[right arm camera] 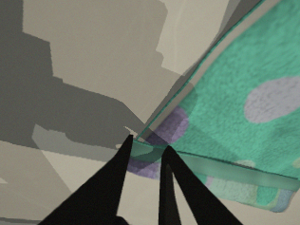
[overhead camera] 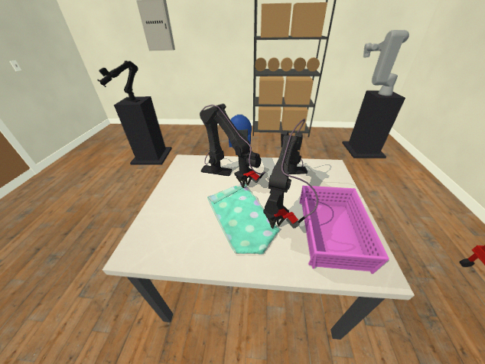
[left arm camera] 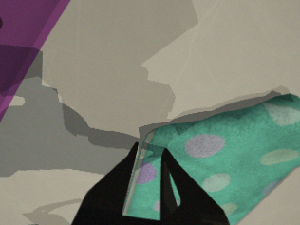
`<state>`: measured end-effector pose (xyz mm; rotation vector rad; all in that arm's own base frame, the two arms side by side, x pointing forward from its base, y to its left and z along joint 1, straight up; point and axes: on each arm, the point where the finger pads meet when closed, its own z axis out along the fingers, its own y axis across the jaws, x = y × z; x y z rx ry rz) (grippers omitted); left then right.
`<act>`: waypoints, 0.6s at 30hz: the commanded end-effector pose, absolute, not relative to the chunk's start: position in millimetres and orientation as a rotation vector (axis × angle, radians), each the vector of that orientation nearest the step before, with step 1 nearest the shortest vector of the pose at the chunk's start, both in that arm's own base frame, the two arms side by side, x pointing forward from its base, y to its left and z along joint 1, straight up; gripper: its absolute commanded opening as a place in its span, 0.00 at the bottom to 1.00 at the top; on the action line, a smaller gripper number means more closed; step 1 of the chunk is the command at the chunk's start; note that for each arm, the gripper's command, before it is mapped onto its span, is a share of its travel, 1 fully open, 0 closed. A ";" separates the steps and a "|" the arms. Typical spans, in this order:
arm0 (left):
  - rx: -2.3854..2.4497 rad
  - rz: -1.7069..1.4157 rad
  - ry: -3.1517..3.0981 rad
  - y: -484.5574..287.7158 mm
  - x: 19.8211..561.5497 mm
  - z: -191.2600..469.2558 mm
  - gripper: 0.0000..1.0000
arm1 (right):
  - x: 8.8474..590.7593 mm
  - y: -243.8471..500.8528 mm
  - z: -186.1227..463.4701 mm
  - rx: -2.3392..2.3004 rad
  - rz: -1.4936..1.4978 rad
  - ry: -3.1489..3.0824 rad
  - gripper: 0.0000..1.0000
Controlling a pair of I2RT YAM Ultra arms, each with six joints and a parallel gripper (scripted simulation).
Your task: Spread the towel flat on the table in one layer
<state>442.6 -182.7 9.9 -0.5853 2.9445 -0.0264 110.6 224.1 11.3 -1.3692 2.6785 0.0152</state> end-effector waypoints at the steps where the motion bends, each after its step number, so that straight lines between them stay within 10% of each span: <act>1: -0.578 -0.029 2.940 -186.8 441.4 2.8 0.27 | 113.8 218.9 -3.2 -1.359 0.004 2.680 0.34; 18: -0.582 -0.033 2.931 -196.0 451.2 9.9 0.00 | 125.0 218.3 -3.3 -1.358 0.000 2.678 0.00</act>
